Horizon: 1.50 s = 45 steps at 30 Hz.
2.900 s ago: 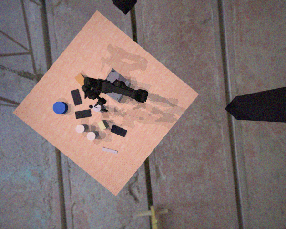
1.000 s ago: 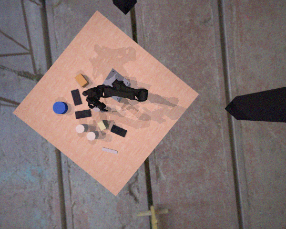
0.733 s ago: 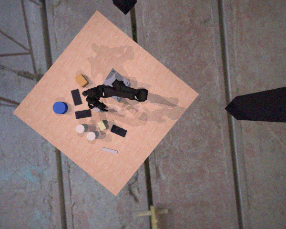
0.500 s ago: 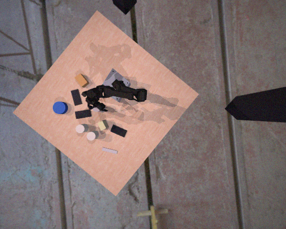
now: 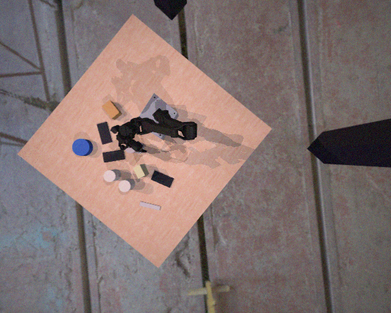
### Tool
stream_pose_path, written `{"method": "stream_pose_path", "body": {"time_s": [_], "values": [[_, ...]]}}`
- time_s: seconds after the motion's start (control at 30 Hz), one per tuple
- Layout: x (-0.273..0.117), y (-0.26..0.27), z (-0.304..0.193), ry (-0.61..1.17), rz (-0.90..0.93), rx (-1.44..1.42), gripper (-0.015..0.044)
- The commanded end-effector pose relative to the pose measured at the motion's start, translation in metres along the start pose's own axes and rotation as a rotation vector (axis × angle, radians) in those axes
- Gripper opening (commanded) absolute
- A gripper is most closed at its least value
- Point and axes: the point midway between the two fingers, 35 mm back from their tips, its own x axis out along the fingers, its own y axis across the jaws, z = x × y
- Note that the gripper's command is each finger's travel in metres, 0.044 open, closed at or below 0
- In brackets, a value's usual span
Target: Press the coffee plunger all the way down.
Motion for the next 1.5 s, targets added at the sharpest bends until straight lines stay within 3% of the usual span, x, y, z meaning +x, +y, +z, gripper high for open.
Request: {"method": "stream_pose_path", "body": {"time_s": [0.0,1.47], "values": [[0.008,-0.004,-0.021,0.037,-0.013,0.028,0.0125],[0.057,-0.004,-0.067,0.022,-0.004,0.036,0.0125]]}}
